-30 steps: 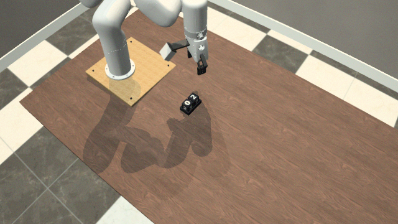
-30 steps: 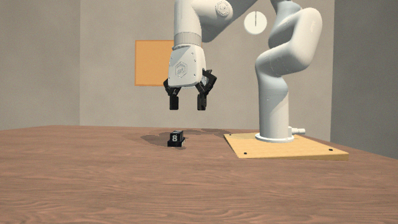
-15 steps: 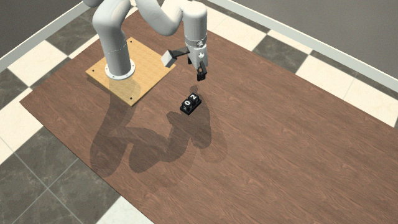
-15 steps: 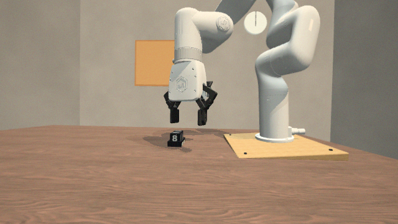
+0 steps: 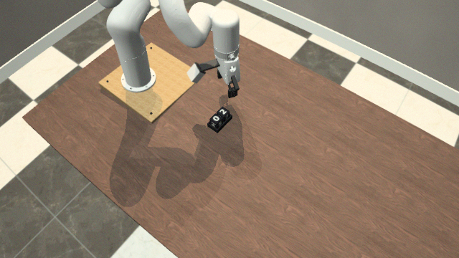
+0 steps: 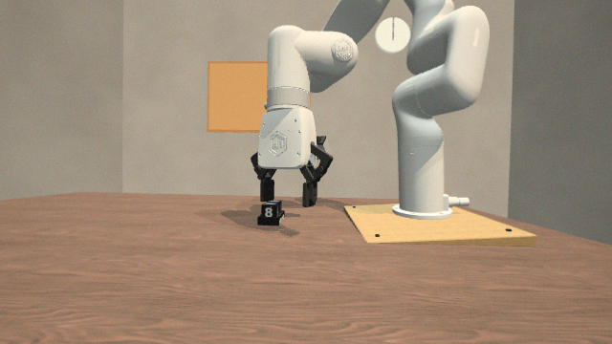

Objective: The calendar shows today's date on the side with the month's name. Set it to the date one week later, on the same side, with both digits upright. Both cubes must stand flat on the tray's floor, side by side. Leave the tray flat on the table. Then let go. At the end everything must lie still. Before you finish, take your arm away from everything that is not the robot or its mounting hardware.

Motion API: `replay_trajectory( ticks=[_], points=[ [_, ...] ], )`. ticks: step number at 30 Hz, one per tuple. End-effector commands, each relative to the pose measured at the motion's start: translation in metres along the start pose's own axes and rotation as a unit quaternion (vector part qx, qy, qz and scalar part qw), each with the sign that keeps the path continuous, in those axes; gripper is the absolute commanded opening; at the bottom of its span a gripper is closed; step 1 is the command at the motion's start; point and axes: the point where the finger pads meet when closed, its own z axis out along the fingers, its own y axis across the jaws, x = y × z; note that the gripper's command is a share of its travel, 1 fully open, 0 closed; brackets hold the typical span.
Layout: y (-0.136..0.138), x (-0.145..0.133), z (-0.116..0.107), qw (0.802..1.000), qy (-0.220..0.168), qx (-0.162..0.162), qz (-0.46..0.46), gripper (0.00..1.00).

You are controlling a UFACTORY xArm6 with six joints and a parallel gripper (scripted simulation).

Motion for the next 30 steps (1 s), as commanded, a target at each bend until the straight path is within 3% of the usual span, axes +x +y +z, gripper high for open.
replay_trajectory(
  ticks=[1,10,30],
  points=[
    [-0.001,-0.001,0.006,1.0,-0.001,0.001,0.0,1.0],
    [-0.001,-0.001,0.031,1.0,-0.001,0.001,0.0,1.0],
    [-0.001,-0.001,0.037,1.0,-0.001,0.001,0.0,1.0]
  ],
)
